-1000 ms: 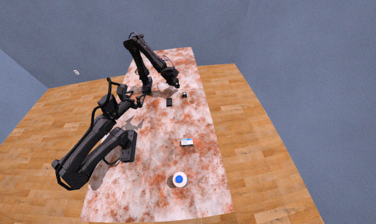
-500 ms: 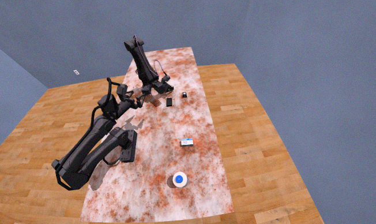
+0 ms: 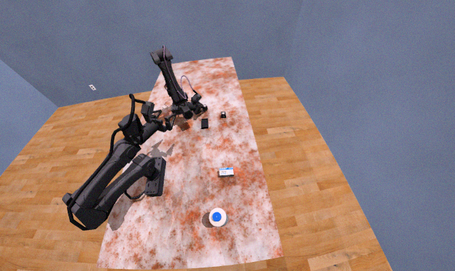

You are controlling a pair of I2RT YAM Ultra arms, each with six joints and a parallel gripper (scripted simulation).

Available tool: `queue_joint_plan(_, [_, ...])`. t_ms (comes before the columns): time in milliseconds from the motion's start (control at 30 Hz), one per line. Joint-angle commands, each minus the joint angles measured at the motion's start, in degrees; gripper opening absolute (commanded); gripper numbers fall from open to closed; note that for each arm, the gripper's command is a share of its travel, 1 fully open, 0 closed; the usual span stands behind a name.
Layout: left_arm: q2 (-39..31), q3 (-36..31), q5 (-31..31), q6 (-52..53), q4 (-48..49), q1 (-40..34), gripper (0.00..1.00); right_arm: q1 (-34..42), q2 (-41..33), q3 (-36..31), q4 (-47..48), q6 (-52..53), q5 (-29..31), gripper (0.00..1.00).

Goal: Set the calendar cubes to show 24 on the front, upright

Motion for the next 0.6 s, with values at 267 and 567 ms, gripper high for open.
queue_joint_plan(267, [0.9,-0.72,-1.79,-0.23,2.06,0.23,0.27,-0.57,-1.35,-0.76,0.47,-0.44,-0.69,1.0])
queue_joint_plan(567, [1.86,-0.84,-1.79,-0.66,2.97,0.1,0.27,-0.57,-1.35,-0.76,0.47,-0.44,-0.69,1.0])
